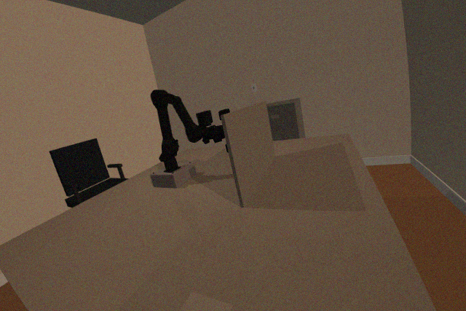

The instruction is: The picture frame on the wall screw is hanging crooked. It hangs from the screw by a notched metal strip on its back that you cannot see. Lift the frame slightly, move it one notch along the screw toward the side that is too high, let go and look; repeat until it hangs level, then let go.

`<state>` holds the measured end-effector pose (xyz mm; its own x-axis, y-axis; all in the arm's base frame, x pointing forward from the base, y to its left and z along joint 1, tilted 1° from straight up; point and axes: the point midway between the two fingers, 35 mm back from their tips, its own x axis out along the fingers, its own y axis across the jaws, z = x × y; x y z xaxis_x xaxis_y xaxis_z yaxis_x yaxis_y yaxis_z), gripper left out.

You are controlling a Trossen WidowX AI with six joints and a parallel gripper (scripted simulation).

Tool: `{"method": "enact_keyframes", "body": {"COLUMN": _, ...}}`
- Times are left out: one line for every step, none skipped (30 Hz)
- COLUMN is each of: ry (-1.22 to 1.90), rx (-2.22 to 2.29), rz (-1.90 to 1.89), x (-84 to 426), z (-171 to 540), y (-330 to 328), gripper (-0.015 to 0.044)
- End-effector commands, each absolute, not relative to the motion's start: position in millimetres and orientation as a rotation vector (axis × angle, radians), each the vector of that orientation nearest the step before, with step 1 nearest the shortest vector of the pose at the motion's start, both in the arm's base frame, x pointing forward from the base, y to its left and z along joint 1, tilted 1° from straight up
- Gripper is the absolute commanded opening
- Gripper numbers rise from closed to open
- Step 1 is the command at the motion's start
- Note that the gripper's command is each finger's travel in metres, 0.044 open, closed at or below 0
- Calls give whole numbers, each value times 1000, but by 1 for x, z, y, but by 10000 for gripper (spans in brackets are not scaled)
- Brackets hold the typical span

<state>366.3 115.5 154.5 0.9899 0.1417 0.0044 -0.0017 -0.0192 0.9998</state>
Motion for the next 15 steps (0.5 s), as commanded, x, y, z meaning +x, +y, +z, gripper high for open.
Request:
{"method": "enact_keyframes", "body": {"ry": 109, "rx": 1583, "rz": 114, "x": 366, "z": 154, "y": 116, "gripper": 260}}
{"method": "enact_keyframes", "body": {"ry": 109, "rx": 1580, "rz": 115, "x": 364, "z": 155, "y": 116, "gripper": 260}}
{"method": "enact_keyframes", "body": {"ry": 108, "rx": 1571, "rz": 115, "x": 359, "z": 156, "y": 116, "gripper": 260}}
{"method": "enact_keyframes", "body": {"ry": 107, "rx": 1557, "rz": 116, "x": 349, "z": 157, "y": 115, "gripper": 260}}
{"method": "enact_keyframes", "body": {"ry": 106, "rx": 1538, "rz": 117, "x": 337, "z": 158, "y": 115, "gripper": 260}}
{"method": "enact_keyframes", "body": {"ry": 105, "rx": 1520, "rz": 119, "x": 326, "z": 158, "y": 114, "gripper": 260}}
{"method": "enact_keyframes", "body": {"ry": 103, "rx": 1502, "rz": 120, "x": 314, "z": 157, "y": 112, "gripper": 260}}
{"method": "enact_keyframes", "body": {"ry": 102, "rx": 1484, "rz": 121, "x": 303, "z": 156, "y": 110, "gripper": 260}}
{"method": "enact_keyframes", "body": {"ry": 101, "rx": 1466, "rz": 122, "x": 292, "z": 155, "y": 108, "gripper": 260}}
{"method": "enact_keyframes", "body": {"ry": 100, "rx": 1448, "rz": 123, "x": 282, "z": 153, "y": 105, "gripper": 260}}
{"method": "enact_keyframes", "body": {"ry": 98, "rx": 1433, "rz": 124, "x": 273, "z": 151, "y": 103, "gripper": 260}}
{"method": "enact_keyframes", "body": {"ry": 98, "rx": 1424, "rz": 125, "x": 268, "z": 149, "y": 101, "gripper": 260}}
{"method": "enact_keyframes", "body": {"ry": 98, "rx": 1421, "rz": 125, "x": 267, "z": 149, "y": 101, "gripper": 260}}
{"method": "enact_keyframes", "body": {"ry": 98, "rx": 1421, "rz": 125, "x": 267, "z": 149, "y": 101, "gripper": 260}}
{"method": "enact_keyframes", "body": {"ry": 98, "rx": 1421, "rz": 125, "x": 267, "z": 149, "y": 101, "gripper": 260}}
